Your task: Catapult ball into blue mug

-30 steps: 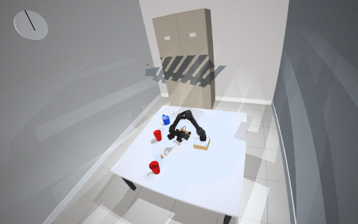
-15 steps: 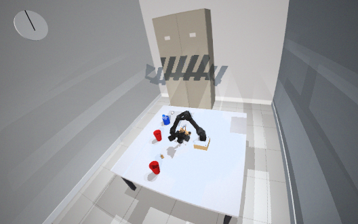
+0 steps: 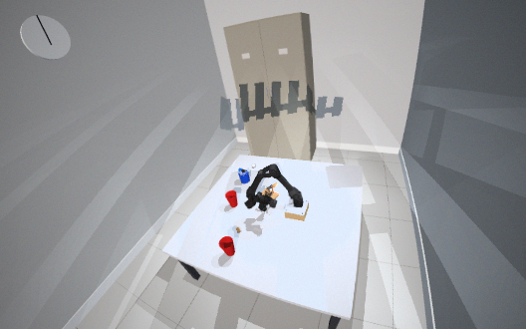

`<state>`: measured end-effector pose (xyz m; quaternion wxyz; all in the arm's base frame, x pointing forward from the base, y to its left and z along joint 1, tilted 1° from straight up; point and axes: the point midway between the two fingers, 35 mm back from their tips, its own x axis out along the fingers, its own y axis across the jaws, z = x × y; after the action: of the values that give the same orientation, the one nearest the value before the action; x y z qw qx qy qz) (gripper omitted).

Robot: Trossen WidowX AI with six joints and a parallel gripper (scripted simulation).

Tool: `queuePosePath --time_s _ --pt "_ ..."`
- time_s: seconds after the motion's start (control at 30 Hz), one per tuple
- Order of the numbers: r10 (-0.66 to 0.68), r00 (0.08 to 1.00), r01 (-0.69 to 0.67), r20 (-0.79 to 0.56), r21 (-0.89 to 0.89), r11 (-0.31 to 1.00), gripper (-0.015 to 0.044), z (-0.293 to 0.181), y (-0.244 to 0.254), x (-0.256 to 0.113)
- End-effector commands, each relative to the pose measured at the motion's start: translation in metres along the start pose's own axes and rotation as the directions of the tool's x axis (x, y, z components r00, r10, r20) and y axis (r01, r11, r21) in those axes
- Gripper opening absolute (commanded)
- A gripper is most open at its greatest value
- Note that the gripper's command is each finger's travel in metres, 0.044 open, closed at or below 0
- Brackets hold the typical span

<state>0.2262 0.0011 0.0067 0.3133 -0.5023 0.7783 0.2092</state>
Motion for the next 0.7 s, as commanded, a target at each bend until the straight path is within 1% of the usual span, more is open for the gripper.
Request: queuePosePath --time_s 0.0,0.07,0.17,0.2,0.33,0.5,0.67 --pt "-0.022 0.999 0.021 0.035 0.023 1.0 0.0 -0.02 0.0 -0.063" --pt "-0.021 0.999 0.02 0.038 0.025 0.999 0.0 -0.031 0.004 -0.084" --pt "-0.021 0.999 0.02 0.038 0.025 0.999 0.0 -0.032 0.005 -0.087" --pt "-0.03 0.999 0.029 0.039 0.019 0.999 0.0026 -0.025 0.001 -0.074" --pt "-0.013 0.997 0.008 0.081 0.066 0.998 0.0131 -0.024 -0.007 -0.075" --pt "0.014 0.982 -0.048 0.186 0.18 0.983 0.0263 -0.023 -0.028 -0.078" --pt "0.008 0.959 -0.099 0.282 0.308 0.946 0.0394 -0.025 -0.051 -0.083"
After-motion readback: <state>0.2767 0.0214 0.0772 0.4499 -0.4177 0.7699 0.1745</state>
